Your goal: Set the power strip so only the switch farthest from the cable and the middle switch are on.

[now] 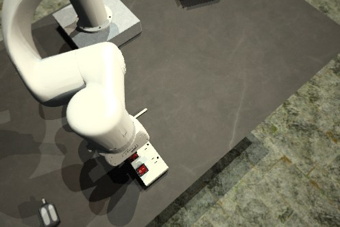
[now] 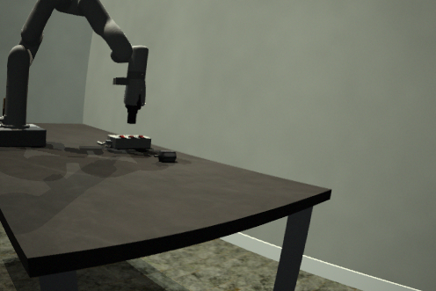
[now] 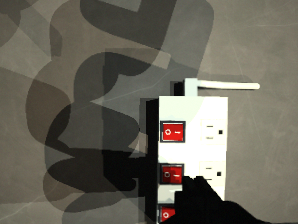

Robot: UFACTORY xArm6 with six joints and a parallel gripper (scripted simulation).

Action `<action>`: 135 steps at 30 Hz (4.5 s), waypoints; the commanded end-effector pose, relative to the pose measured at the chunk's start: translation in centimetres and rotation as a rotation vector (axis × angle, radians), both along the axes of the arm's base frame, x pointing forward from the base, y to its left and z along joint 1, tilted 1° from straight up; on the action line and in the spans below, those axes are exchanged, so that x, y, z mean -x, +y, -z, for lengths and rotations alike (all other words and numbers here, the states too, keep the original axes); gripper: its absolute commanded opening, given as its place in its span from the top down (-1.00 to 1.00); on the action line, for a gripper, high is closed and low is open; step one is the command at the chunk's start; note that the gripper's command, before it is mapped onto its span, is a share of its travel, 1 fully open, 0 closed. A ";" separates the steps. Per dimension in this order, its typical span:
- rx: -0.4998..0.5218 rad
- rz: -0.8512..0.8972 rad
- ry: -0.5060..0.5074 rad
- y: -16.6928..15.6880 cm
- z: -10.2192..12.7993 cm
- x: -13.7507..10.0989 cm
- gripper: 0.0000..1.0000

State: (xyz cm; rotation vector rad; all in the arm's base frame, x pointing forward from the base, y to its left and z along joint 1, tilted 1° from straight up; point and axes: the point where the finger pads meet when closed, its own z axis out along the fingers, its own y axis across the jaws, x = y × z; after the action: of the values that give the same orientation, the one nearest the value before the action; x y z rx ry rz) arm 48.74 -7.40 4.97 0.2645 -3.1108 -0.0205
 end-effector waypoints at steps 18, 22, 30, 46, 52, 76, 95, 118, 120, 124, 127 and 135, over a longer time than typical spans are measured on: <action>0.001 0.000 -0.004 0.0 -0.2 -0.2 1.00; 0.001 0.000 -0.004 0.0 -0.1 -0.2 1.00; 0.001 0.000 -0.004 0.0 0.1 -0.2 1.00; 0.001 0.000 -0.004 0.0 1.6 -0.1 1.00; 0.001 0.000 -0.004 0.0 2.4 -0.1 1.00; 0.001 0.000 -0.004 0.0 4.2 -0.1 1.00; 0.001 0.000 -0.004 0.0 4.2 -0.1 1.00; 0.001 0.000 -0.004 0.0 4.2 -0.1 1.00; 0.001 0.000 -0.004 0.0 4.2 -0.1 1.00; 0.001 0.000 -0.004 0.0 4.2 -0.2 1.00; 0.001 0.000 -0.004 0.0 4.2 -0.2 1.00; 0.001 0.000 -0.004 0.0 4.2 -0.3 1.00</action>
State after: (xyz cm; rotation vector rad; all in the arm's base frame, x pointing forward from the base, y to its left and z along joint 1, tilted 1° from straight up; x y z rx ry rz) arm 48.86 -7.39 0.56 0.2643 -3.1105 -0.0206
